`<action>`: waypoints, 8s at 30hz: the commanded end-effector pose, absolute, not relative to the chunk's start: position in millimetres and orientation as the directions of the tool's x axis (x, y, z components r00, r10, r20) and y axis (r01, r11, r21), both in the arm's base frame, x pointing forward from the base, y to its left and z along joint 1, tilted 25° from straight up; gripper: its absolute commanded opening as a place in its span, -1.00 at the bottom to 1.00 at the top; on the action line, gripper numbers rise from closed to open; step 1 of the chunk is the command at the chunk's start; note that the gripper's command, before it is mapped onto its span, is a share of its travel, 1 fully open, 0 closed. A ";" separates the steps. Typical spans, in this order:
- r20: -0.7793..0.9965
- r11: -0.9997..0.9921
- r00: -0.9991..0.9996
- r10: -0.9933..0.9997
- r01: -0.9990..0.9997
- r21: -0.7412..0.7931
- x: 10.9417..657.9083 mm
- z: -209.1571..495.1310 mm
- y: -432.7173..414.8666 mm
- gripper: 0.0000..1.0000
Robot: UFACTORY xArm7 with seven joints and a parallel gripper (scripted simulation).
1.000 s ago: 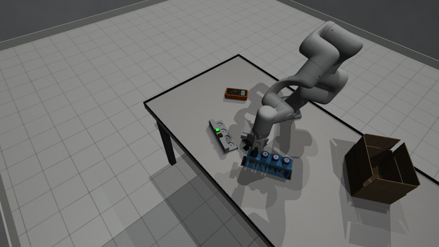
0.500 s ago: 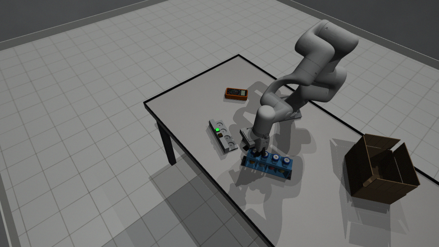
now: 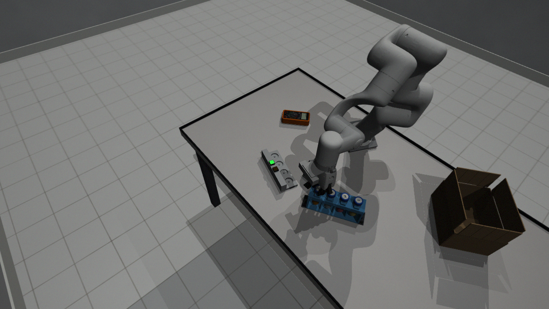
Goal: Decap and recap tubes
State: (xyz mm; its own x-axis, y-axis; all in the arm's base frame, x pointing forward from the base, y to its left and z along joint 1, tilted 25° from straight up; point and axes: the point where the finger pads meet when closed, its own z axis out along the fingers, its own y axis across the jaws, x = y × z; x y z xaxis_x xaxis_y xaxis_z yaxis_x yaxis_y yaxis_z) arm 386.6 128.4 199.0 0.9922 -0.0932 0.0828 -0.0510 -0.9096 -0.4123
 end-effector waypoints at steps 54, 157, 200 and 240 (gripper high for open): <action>-0.414 0.095 -0.051 -0.909 -0.992 -0.086 388.1 199.3 128.5 -0.08; -0.414 0.095 -0.051 -0.909 -0.992 -0.086 388.2 198.6 128.9 -0.08; 0.058 -0.900 0.986 -0.156 -0.117 -0.419 388.1 199.0 128.7 -0.08; -0.292 -0.438 0.521 -0.802 -0.845 -0.306 388.2 198.5 129.0 -1.00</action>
State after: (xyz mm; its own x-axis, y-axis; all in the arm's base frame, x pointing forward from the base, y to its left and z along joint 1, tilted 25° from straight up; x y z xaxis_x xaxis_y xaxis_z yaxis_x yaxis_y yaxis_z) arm 386.9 129.0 196.6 0.6619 -0.7048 -0.2551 -0.7419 -0.5675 -0.3570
